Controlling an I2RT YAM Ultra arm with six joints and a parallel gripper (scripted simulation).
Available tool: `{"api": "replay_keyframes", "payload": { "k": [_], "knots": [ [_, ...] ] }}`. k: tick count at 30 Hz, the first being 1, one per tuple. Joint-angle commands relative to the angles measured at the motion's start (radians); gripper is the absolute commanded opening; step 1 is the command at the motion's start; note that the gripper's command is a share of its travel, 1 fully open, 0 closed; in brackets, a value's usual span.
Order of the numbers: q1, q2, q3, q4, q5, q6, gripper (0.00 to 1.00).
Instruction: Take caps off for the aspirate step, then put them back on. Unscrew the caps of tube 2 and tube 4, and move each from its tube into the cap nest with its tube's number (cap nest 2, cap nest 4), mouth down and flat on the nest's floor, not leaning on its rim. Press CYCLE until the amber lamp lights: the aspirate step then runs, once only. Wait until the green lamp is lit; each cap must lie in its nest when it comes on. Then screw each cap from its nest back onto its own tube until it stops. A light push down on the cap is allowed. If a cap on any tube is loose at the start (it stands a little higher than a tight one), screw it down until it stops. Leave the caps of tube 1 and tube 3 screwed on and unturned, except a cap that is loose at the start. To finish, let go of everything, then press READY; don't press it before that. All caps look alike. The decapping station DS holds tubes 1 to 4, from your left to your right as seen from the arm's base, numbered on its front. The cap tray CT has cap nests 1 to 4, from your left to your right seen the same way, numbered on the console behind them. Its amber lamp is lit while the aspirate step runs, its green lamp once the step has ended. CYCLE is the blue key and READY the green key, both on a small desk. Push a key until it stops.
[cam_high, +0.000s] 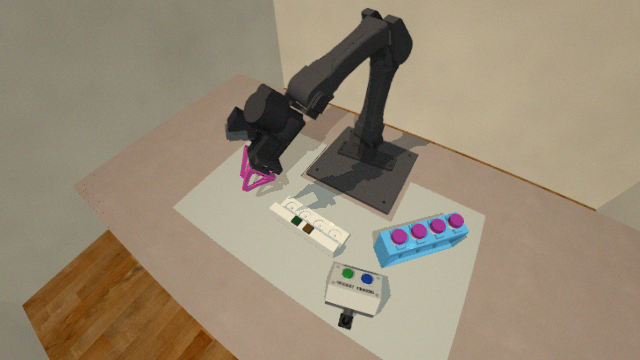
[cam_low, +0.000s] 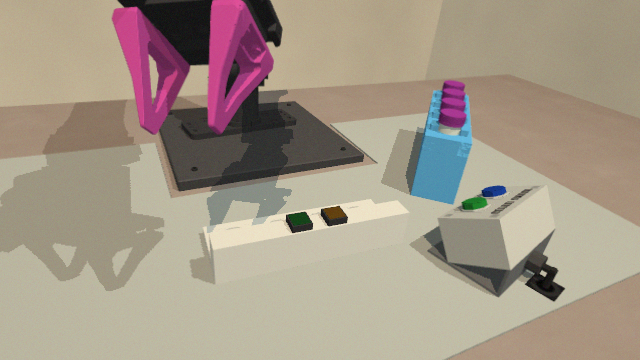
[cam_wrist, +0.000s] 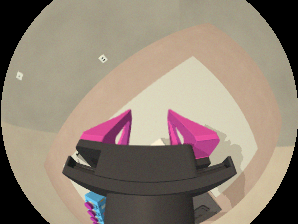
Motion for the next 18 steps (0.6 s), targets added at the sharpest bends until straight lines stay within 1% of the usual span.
{"api": "replay_keyframes", "payload": {
  "k": [1, 3, 5, 9, 11, 14, 16, 18],
  "knots": [
    [0.016, 0.003, 0.026, -0.068, -0.009, -0.057, 0.49],
    [0.034, 0.013, 0.048, -0.109, -0.02, -0.095, 0.49],
    [0.06, 0.013, 0.043, -0.112, -0.008, -0.085, 0.49],
    [0.097, 0.033, 0.084, -0.191, -0.03, -0.162, 0.49],
    [0.118, 0.031, 0.081, -0.196, -0.022, -0.155, 0.49],
    [0.146, 0.046, 0.111, -0.255, -0.037, -0.212, 0.49],
    [0.146, 0.046, 0.111, -0.255, -0.037, -0.212, 0.49],
    [0.166, 0.056, 0.131, -0.294, -0.047, -0.25, 0.49]
  ]
}}
